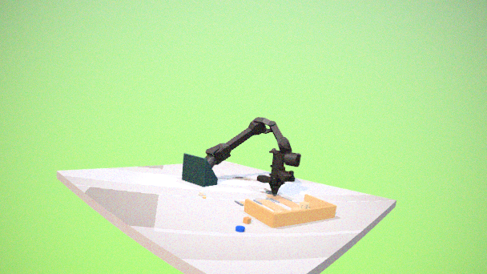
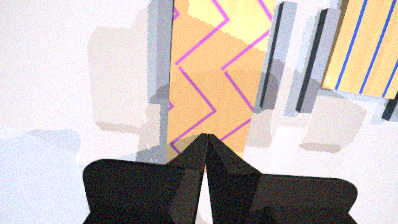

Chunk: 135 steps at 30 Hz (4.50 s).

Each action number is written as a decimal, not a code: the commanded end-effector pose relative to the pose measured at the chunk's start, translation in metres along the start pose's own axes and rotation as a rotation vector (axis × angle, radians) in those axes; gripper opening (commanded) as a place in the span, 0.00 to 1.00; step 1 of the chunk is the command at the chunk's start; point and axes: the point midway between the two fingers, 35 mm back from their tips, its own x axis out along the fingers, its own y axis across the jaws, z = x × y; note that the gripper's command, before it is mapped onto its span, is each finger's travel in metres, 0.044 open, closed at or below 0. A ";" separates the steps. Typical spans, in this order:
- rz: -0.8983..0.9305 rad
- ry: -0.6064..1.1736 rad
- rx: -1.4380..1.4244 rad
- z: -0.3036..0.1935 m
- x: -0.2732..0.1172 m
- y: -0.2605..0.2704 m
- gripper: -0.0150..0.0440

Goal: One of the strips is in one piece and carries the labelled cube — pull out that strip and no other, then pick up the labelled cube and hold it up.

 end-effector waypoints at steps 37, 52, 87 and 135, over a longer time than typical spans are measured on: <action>-0.002 0.021 0.004 -0.066 0.004 0.000 0.25; -0.002 0.022 0.005 -0.090 0.004 0.000 0.25; -0.003 0.021 -0.133 -0.078 -0.043 0.001 0.57; -0.004 0.014 -0.141 0.096 -0.060 0.006 1.00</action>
